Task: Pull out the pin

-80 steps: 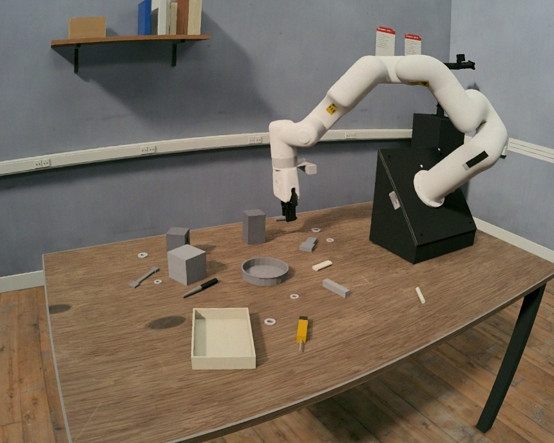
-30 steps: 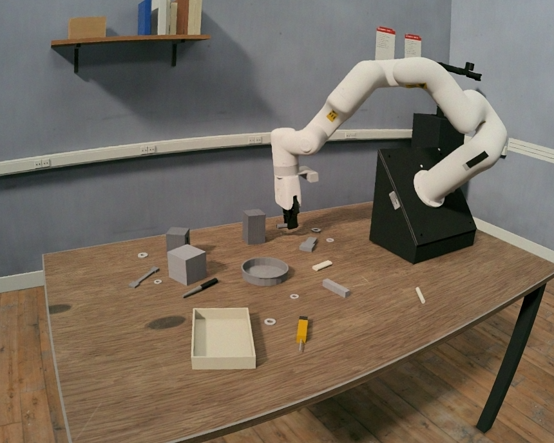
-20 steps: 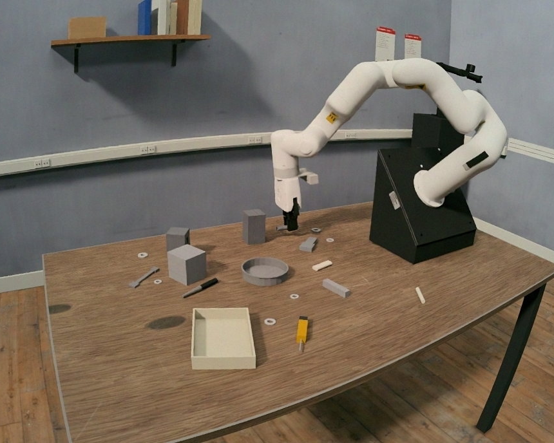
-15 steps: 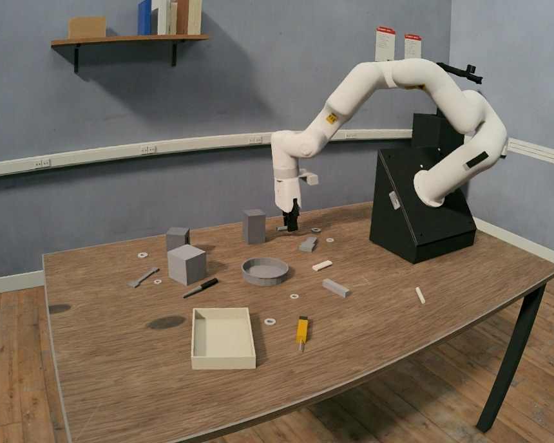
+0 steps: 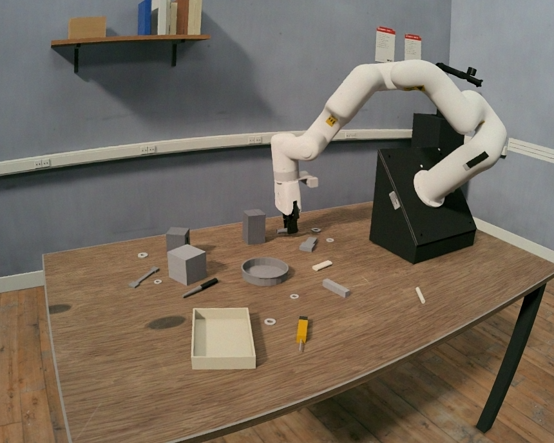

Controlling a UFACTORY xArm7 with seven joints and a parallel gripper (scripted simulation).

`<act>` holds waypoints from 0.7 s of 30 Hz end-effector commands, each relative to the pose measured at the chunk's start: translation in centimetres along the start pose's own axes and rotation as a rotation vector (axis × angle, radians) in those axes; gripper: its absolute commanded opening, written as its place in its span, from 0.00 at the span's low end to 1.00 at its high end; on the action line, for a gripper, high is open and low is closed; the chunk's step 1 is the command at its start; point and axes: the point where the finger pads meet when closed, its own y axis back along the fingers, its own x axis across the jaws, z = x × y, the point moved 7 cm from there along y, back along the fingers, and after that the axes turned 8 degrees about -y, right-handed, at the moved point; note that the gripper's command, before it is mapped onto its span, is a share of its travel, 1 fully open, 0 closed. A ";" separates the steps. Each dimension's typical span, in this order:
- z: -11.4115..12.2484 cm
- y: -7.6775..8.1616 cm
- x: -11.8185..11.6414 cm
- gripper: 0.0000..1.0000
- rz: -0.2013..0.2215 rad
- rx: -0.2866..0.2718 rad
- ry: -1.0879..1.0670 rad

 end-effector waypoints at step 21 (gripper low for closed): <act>0.1 -0.7 -0.2 0.00 -0.004 -0.004 -0.001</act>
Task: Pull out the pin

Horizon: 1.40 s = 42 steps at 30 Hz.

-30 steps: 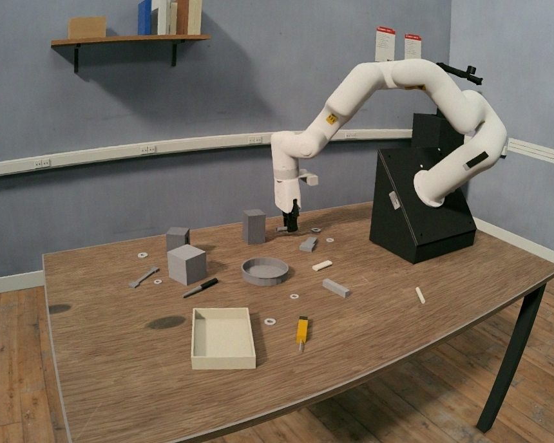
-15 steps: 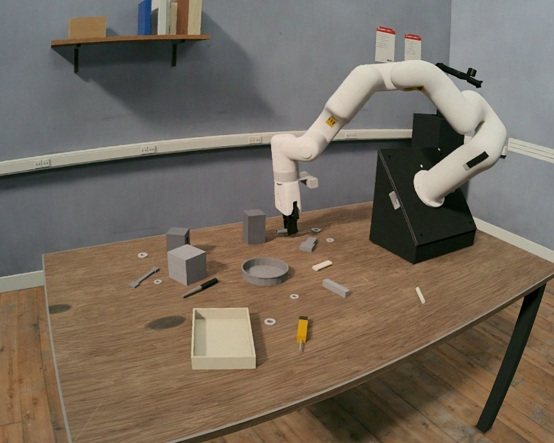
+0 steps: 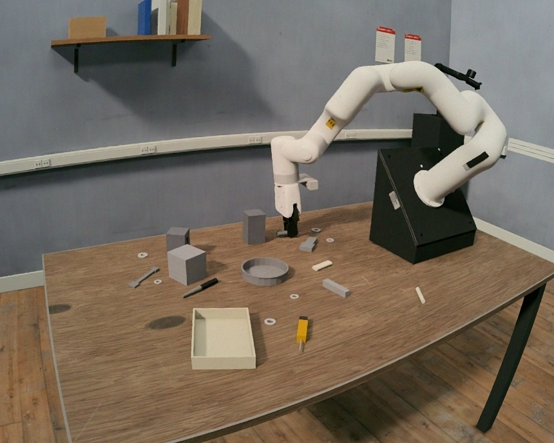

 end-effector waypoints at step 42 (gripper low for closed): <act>0.2 -0.4 -0.2 0.30 -0.005 -0.004 -0.001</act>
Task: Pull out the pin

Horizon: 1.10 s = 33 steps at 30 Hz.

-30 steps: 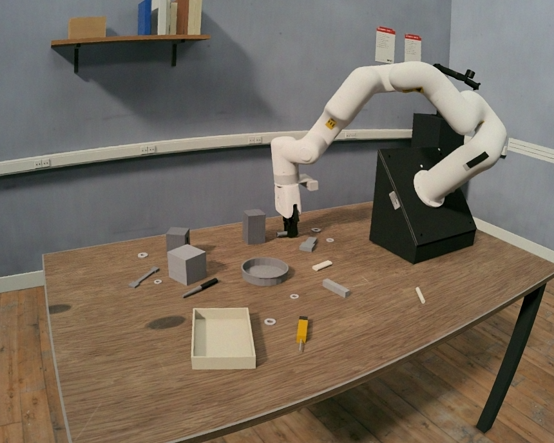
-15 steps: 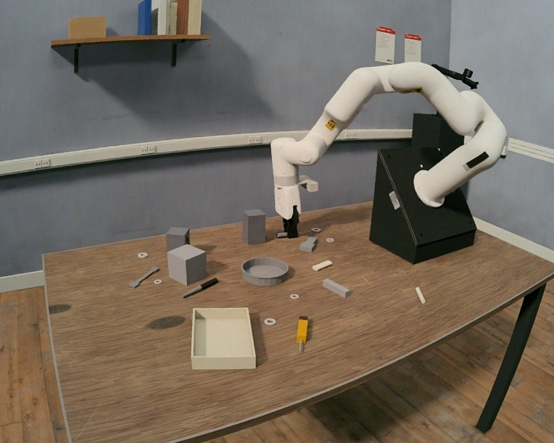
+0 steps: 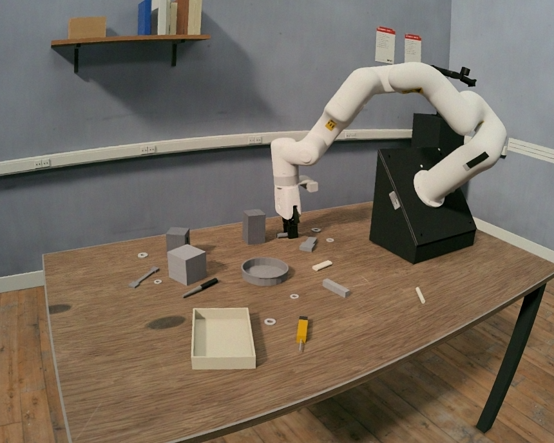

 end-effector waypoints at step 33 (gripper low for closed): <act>-0.3 2.7 -0.3 0.39 -0.007 -0.002 -0.001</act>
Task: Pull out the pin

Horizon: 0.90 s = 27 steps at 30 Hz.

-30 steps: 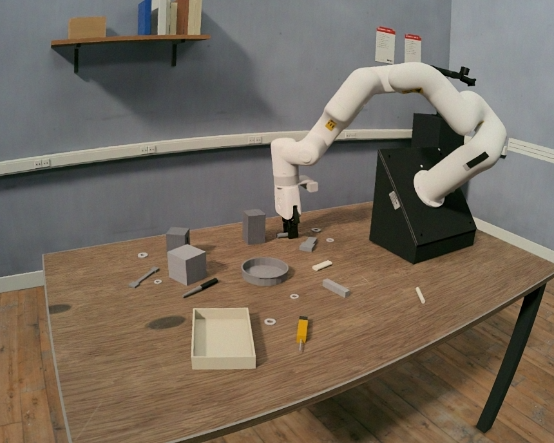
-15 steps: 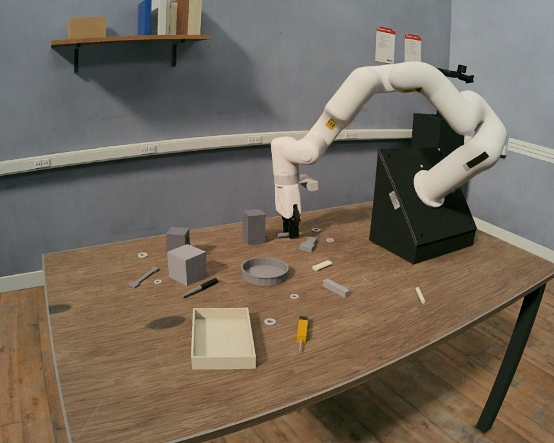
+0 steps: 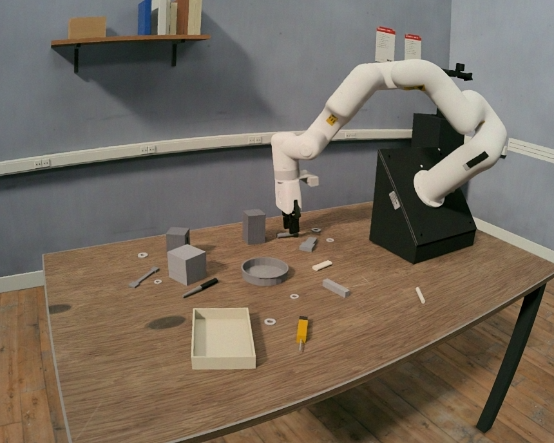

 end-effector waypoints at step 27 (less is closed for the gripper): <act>-0.7 5.7 -0.4 0.39 -0.008 -0.003 -0.003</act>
